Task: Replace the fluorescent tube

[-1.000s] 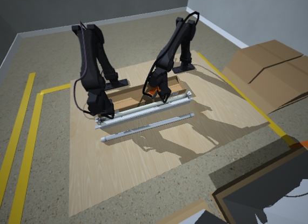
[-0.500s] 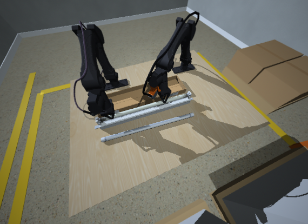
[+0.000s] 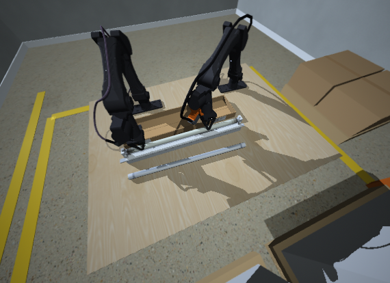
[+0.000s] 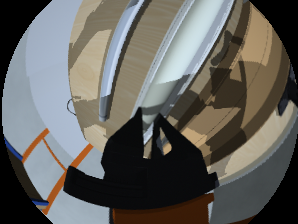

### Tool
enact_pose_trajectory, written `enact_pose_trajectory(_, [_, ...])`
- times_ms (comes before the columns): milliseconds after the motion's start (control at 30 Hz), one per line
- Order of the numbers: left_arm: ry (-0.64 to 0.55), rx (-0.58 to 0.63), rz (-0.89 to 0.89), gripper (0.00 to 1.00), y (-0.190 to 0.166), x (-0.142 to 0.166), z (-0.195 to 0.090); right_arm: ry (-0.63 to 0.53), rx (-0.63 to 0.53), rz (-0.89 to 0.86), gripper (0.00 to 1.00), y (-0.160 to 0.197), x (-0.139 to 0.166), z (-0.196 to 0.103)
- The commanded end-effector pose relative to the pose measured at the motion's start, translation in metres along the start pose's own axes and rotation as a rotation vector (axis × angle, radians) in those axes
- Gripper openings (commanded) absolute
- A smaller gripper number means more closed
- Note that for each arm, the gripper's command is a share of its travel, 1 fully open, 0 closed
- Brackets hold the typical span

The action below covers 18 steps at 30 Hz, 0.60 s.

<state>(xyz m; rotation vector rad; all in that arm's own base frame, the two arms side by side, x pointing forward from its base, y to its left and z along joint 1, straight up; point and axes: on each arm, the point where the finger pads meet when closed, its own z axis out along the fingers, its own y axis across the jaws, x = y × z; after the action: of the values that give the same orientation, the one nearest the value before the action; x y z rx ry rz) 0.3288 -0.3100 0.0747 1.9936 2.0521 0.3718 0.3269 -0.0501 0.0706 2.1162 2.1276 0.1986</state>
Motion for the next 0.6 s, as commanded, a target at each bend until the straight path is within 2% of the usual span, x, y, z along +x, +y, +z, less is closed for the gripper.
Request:
enact_pose_trajectory(0, [-0.029,-0.042,-0.013,0.11,0.007,-0.005,-0.013,0.001,-0.018,-0.001,0.11,0.000,0.004,-0.004])
enact_pose_trajectory(100, [-0.032,-0.048,-0.008,0.11,0.007,-0.007,-0.014,-0.004,-0.034,-0.008,0.11,0.004,0.005,-0.006])
enact_pose_trajectory(133, [-0.022,-0.043,-0.009,0.11,0.004,-0.002,-0.012,0.001,-0.016,-0.001,0.11,-0.004,0.004,0.001])
enact_pose_trajectory(267, [-0.044,-0.059,-0.020,0.11,0.014,-0.006,-0.021,-0.004,0.003,0.000,0.11,-0.005,0.003,-0.003])
enact_pose_trajectory(467, [-0.026,-0.044,-0.013,0.11,0.010,-0.002,-0.015,-0.003,-0.002,0.001,0.11,-0.002,0.001,-0.004])
enact_pose_trajectory(567, [-0.037,-0.054,-0.017,0.11,0.014,-0.004,-0.024,-0.012,-0.042,-0.001,0.11,0.008,0.001,-0.015])
